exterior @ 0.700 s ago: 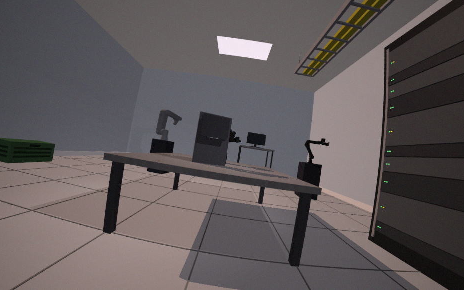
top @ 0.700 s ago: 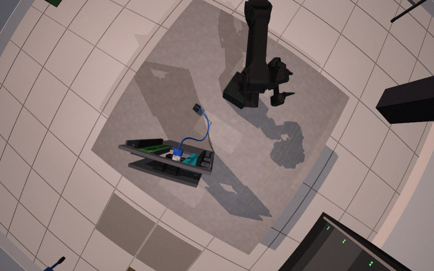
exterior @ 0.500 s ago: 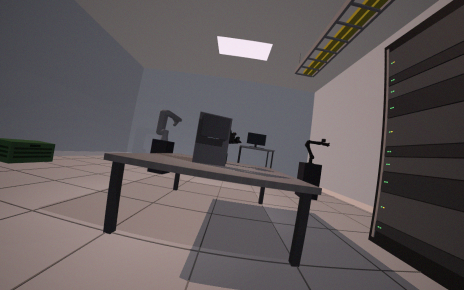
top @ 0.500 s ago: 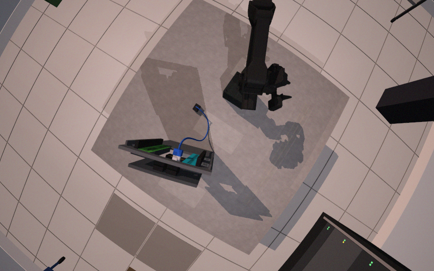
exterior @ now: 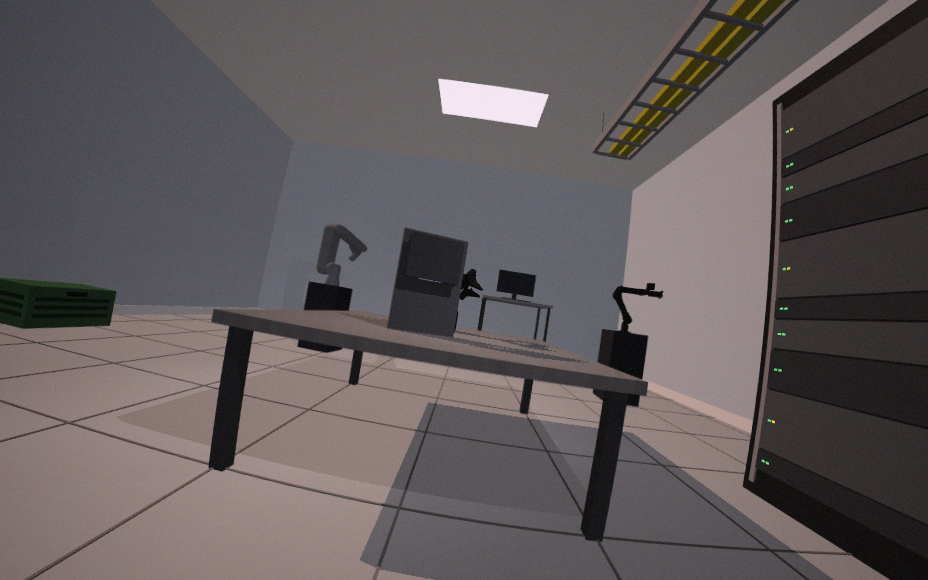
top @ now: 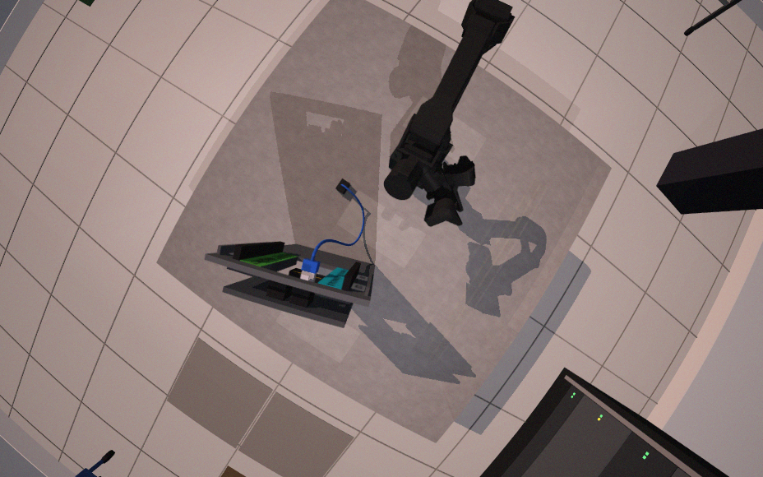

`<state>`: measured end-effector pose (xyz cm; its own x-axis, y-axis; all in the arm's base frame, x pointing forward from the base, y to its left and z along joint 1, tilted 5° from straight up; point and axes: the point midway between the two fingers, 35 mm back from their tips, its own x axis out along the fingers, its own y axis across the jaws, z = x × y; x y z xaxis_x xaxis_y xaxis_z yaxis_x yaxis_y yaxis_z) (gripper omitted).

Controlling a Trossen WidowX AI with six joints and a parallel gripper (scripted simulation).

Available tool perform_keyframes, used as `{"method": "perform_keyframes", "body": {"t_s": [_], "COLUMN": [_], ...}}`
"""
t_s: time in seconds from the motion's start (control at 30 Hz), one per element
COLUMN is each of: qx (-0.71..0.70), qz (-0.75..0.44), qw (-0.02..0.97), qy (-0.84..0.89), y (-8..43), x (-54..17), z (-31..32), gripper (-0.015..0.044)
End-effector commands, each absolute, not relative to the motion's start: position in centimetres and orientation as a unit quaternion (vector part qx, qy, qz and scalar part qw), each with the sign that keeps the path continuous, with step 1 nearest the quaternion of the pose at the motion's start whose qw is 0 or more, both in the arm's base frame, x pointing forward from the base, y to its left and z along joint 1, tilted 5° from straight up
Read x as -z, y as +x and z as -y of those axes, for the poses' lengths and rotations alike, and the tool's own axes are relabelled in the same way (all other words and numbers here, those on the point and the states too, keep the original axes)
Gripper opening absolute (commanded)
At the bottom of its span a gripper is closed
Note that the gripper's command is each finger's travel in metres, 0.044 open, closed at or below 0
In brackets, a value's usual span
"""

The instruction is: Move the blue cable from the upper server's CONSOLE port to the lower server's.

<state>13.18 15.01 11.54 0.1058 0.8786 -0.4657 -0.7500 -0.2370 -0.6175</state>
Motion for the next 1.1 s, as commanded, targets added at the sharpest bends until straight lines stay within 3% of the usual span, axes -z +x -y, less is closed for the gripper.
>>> {"method": "perform_keyframes", "body": {"t_s": [0.0,0.23,0.53,0.8,1.07], "qx": [-0.530,-0.329,-0.068,-0.059,-0.057], "qz": [0.080,0.063,0.041,0.041,0.042], "qw": [0.660,0.694,0.677,0.676,0.677], "qy": [-0.527,-0.637,-0.731,-0.734,-0.733], "y": [19.9,26.3,29.6,29.8,35.1], "x": [-13.3,-17.3,-24.7,-24.9,-24.7], "z": [-11.8,-5.0,4.3,4.6,2.3], "gripper": [0.0239,0.0239,0.0239,0.0239,0.0239]}}
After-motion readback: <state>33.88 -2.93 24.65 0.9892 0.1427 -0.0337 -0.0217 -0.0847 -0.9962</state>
